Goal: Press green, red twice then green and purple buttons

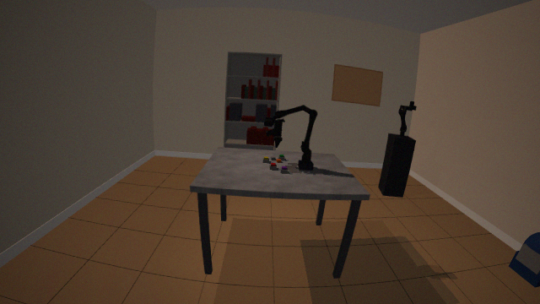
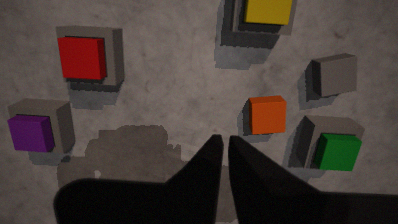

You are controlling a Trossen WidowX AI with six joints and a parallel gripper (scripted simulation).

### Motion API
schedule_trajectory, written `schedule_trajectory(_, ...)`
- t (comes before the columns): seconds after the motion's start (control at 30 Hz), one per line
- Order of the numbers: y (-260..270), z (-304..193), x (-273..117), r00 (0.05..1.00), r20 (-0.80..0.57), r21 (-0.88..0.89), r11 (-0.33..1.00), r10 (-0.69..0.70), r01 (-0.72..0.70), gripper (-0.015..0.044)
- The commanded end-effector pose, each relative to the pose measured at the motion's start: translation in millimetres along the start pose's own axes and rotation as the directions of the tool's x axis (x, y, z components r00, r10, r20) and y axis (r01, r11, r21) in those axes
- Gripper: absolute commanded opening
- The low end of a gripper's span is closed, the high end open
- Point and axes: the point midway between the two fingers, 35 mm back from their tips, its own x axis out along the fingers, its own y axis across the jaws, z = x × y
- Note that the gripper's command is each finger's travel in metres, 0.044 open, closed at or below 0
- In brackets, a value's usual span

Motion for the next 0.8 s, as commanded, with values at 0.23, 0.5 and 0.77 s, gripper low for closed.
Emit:
schedule_trajectory(0.23,127,-23,2,1.0,-0.014,0.001,1.0,0.012,-0.012,0.002)
schedule_trajectory(0.5,176,-56,2,1.0,-0.016,0.001,1.0,0.006,-0.006,0.002)
schedule_trajectory(0.77,177,-54,33,1.0,-0.016,0.001,1.0,0.006,-0.006,0.002)
